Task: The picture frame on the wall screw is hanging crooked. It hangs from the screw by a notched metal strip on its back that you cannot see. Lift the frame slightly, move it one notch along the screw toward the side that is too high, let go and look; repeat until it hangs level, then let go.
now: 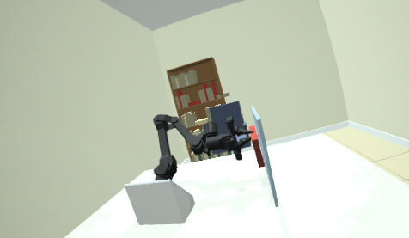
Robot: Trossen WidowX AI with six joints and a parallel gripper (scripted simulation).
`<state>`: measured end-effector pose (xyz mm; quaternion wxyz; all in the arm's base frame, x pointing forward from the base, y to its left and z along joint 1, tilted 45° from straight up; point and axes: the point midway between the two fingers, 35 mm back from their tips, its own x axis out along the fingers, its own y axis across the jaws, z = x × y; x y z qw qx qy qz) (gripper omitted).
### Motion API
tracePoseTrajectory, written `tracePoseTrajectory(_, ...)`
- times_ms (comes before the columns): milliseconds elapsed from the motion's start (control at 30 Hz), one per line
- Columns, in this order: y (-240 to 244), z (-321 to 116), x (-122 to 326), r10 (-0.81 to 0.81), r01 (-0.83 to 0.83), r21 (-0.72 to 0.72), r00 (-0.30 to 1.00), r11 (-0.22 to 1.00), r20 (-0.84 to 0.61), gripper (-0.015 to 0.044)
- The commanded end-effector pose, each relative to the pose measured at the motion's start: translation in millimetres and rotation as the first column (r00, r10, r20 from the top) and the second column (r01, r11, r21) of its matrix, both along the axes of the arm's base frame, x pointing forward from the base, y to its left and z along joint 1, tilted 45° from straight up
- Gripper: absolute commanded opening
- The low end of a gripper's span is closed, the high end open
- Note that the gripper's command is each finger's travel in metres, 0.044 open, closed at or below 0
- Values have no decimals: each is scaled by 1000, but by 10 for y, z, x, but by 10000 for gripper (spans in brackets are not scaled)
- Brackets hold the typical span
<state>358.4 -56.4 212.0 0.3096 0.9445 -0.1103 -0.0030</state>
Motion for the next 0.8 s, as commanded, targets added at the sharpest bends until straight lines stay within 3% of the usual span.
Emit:
tracePoseTrajectory(0, 5, 1, 2, 3, -3, 2, 1000, 1000, 1, 0)
tracePoseTrajectory(767, -42, 30, -10, 3, -3, 1, 1000, 1000, 1, 0)
